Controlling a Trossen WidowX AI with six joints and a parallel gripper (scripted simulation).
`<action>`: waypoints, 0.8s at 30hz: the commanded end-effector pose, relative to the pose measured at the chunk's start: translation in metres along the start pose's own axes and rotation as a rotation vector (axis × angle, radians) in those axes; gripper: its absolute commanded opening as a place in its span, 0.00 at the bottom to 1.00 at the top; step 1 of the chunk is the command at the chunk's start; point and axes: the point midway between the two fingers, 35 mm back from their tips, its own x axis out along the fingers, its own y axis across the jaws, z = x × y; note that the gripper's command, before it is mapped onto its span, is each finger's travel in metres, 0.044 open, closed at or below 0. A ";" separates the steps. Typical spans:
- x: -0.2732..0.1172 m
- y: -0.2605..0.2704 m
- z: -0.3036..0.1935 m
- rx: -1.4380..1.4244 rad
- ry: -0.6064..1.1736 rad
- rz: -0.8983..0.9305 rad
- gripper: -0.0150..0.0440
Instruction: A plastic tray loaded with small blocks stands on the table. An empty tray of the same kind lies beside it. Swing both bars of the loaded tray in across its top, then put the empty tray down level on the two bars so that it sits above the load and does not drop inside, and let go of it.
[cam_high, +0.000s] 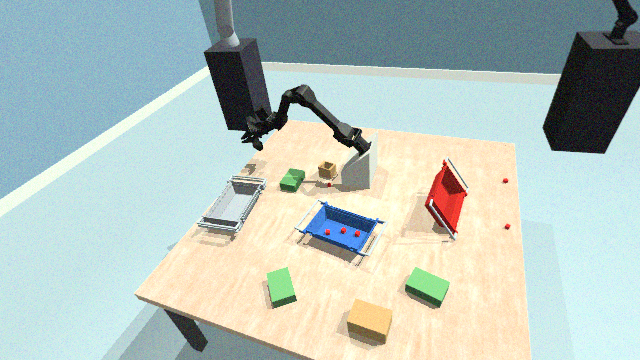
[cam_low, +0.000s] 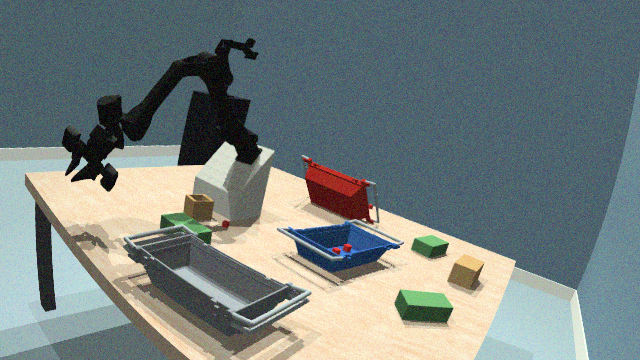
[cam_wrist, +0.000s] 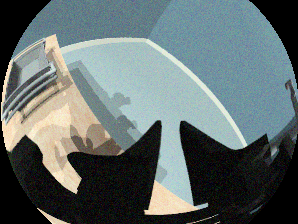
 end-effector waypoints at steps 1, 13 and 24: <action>0.014 0.027 0.018 0.107 0.017 0.026 0.40; 0.044 0.146 0.082 0.425 0.099 0.186 0.40; 0.024 0.267 0.144 0.579 0.159 0.443 0.40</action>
